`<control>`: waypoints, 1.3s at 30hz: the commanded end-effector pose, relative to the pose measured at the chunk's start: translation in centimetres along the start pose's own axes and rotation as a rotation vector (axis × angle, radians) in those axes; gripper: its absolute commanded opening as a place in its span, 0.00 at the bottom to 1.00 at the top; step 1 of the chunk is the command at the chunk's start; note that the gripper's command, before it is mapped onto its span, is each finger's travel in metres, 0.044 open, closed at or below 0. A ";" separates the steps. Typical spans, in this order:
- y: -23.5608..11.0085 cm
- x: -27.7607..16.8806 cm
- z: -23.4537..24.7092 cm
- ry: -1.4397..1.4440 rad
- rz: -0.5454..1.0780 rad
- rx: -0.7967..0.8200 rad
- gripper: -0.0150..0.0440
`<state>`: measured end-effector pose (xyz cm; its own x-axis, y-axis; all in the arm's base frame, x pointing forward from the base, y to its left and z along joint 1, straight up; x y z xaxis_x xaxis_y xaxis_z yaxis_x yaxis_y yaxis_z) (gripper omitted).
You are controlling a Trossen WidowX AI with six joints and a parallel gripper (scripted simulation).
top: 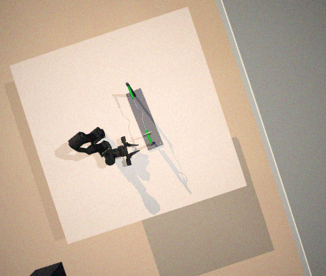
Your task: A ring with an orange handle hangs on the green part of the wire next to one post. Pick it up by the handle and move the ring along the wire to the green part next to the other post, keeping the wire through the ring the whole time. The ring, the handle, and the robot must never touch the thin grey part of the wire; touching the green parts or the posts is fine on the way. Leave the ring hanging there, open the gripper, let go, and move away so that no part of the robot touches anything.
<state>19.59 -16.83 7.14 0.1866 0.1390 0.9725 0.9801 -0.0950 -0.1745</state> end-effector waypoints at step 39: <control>4.4 6.1 4.7 -0.105 -0.127 0.138 0.53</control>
<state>24.81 -11.65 11.47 0.0621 0.2446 0.9676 0.9945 0.0672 -0.0808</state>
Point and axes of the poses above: the point midway between the two fingers, 35 mm back from their tips, its own y axis out along the fingers, its own z axis across the jaws, x = y × z, the point moved 1 cm from there along -y, back along the fingers, and after that the axes turned 13 degrees about -y, right-handed, at the moved point
